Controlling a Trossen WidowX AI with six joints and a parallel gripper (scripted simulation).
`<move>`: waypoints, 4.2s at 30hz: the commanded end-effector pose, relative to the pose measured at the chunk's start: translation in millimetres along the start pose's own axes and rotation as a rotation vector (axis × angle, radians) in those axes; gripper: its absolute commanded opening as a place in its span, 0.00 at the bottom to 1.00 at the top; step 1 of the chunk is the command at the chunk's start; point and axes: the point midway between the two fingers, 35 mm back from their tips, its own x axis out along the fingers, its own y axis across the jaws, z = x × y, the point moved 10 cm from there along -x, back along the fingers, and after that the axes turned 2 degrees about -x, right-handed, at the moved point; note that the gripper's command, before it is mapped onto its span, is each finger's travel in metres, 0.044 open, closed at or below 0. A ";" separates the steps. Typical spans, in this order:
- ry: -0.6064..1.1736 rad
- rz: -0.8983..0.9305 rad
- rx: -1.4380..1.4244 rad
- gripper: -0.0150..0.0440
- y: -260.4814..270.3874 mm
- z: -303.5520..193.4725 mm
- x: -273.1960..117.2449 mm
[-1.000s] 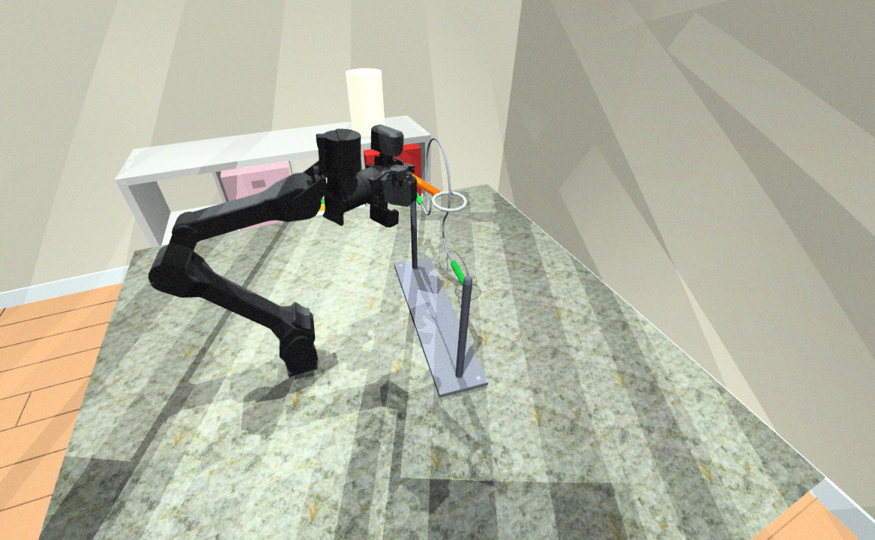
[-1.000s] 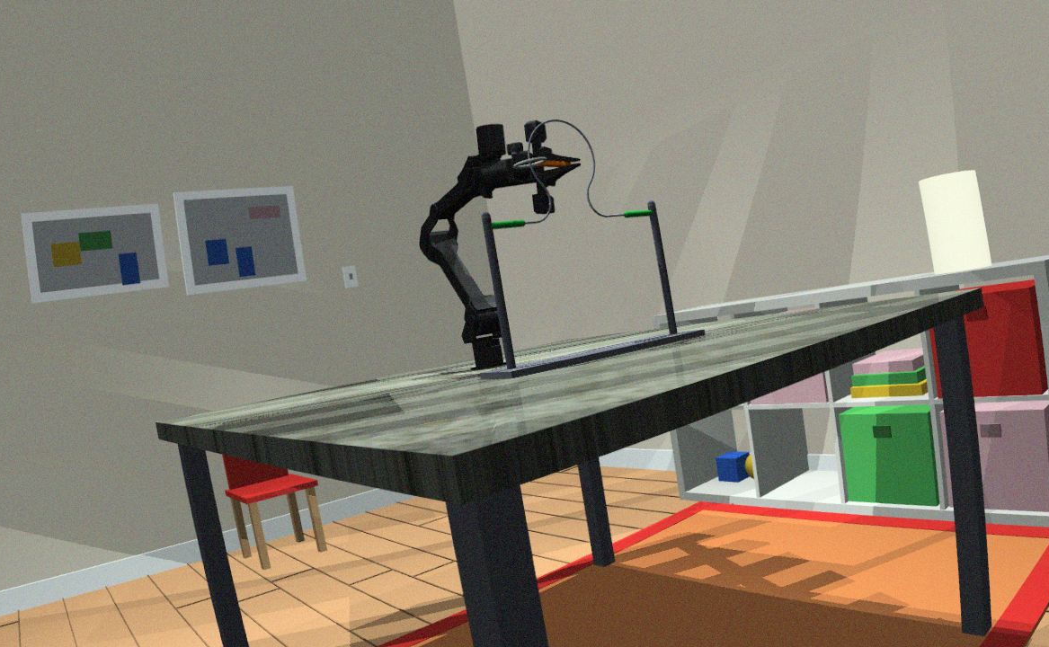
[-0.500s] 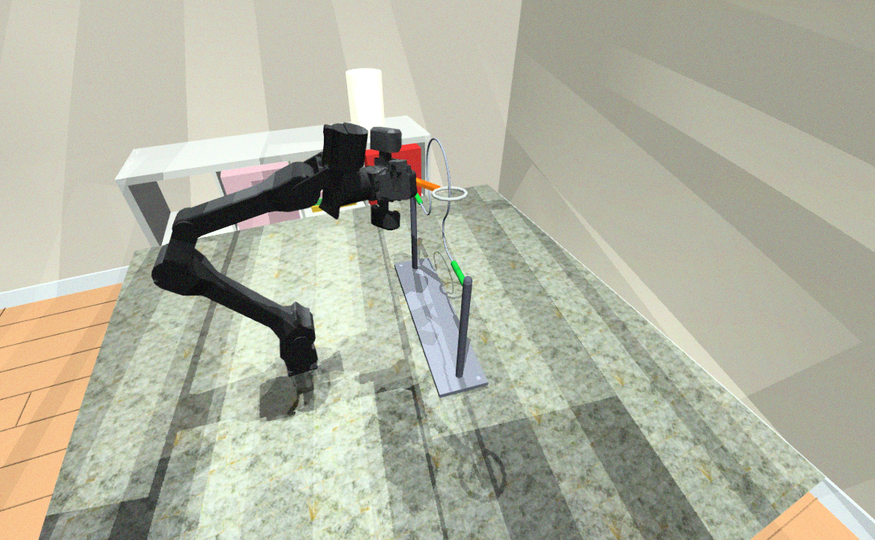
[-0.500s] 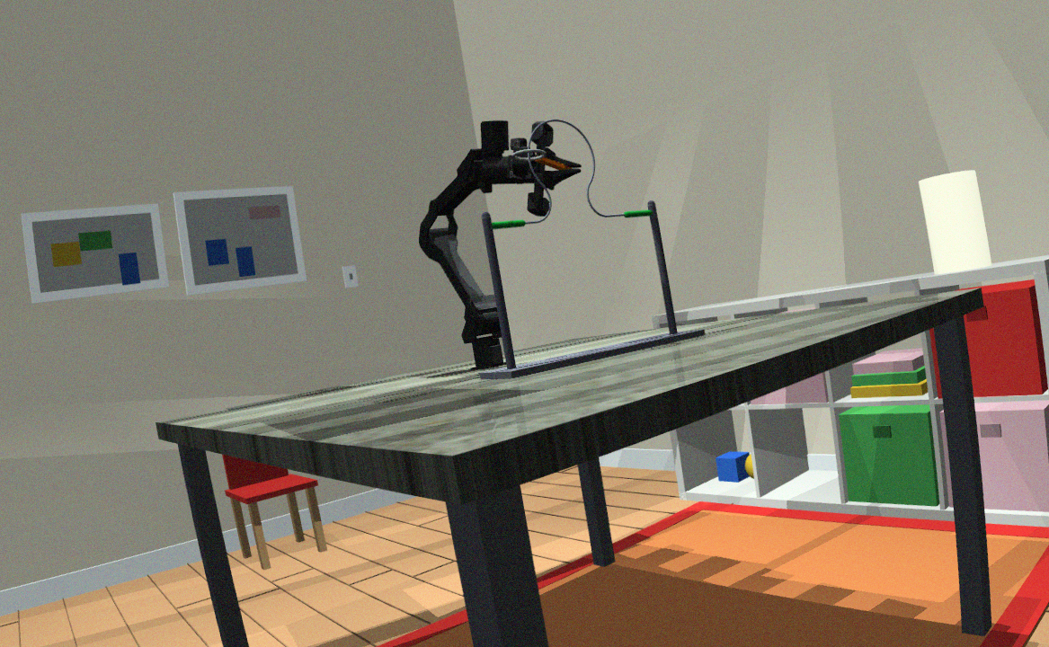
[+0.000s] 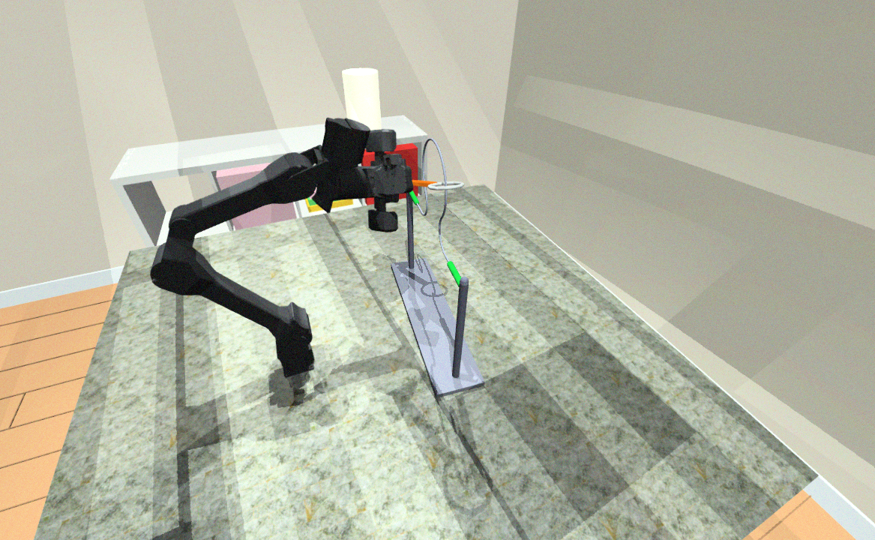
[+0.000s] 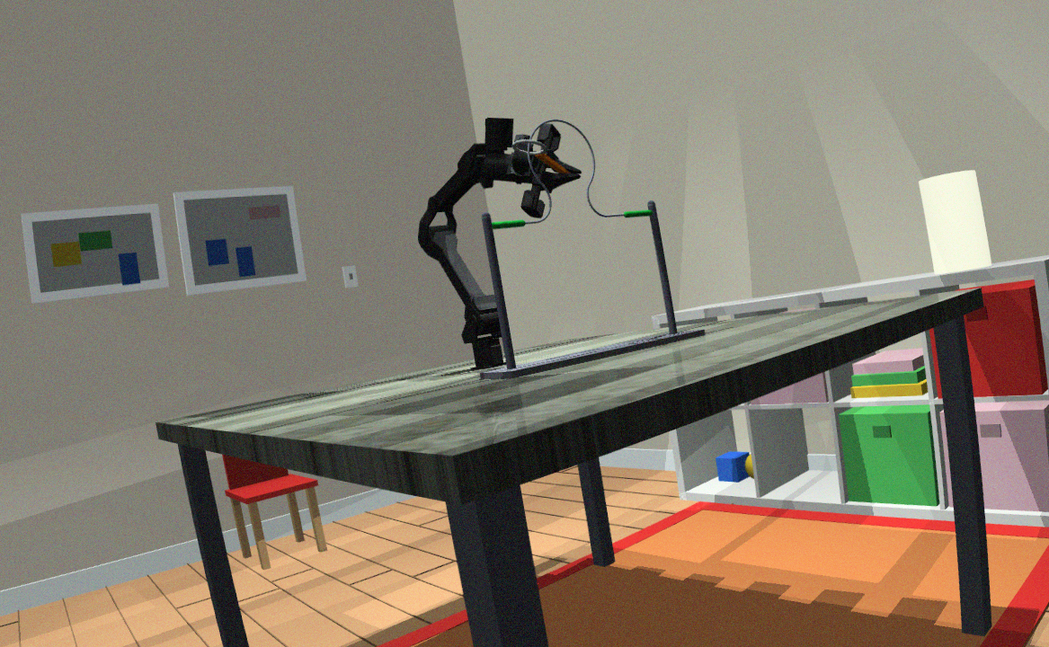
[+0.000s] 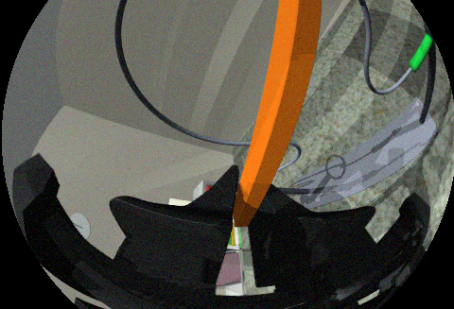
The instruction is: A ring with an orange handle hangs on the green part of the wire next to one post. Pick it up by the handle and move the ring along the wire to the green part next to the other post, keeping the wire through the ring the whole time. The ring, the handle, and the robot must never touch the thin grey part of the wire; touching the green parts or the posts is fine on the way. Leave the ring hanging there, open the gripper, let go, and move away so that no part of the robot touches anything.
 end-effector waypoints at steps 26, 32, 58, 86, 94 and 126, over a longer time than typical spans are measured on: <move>-0.039 -0.221 -0.305 0.00 5.3 -4.6 2.5; -0.047 -0.267 -0.368 0.00 5.9 -5.7 3.3; -0.080 -0.466 -0.642 0.00 6.7 -11.1 6.7; -0.117 -0.676 -0.938 0.00 4.7 -16.6 10.4; -0.129 -0.735 -1.023 0.00 3.6 -18.1 11.3; -0.181 -0.960 -1.363 0.00 -3.0 -22.5 13.4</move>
